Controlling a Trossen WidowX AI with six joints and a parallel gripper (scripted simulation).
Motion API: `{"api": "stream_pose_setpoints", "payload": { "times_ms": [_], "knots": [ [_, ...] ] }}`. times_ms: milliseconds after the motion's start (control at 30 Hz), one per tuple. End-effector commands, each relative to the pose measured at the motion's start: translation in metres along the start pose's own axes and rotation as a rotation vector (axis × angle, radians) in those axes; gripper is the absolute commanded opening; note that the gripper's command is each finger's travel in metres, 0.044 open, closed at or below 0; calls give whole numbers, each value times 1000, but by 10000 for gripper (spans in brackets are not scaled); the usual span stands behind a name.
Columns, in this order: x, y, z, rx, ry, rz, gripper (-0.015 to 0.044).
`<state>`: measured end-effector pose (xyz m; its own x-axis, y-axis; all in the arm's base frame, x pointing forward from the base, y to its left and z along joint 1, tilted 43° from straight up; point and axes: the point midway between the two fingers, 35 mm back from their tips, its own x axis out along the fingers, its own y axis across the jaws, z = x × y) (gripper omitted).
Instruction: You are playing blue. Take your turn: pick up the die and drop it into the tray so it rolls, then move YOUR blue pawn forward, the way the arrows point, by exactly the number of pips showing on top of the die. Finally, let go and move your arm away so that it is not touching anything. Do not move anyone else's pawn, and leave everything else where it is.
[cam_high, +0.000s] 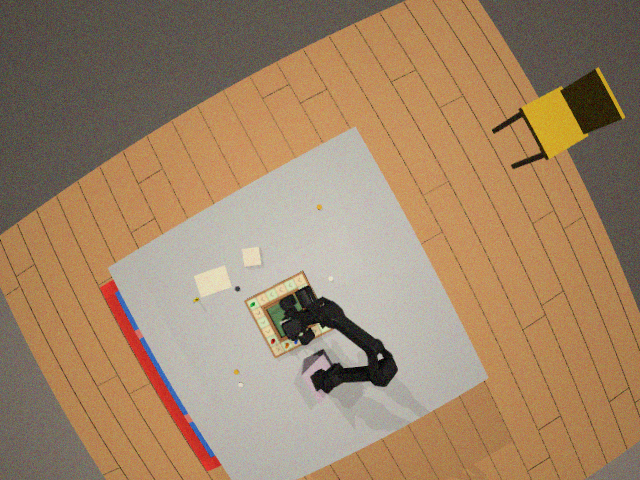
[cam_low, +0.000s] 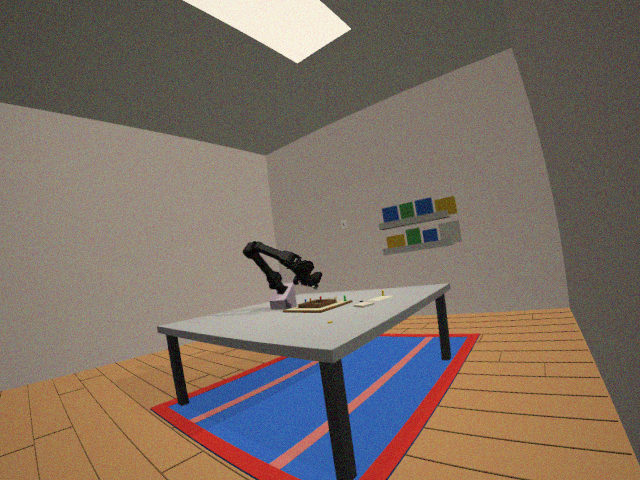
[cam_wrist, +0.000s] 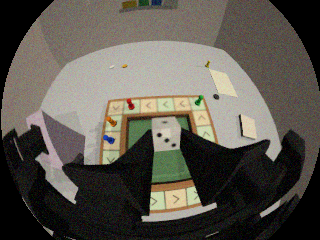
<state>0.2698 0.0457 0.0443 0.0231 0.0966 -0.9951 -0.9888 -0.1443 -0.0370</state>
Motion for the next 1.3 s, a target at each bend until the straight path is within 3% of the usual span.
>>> {"api": "stream_pose_setpoints", "payload": {
  "times_ms": [0,533,1100,1267],
  "knots": [
    [-3,2,1,-4,-6,8,0],
    [-2,2,0,0,-2,9,0],
    [-27,2,30,-1,9,16,440],
    [8,8,16,38,470,101,440]
  ]
}}
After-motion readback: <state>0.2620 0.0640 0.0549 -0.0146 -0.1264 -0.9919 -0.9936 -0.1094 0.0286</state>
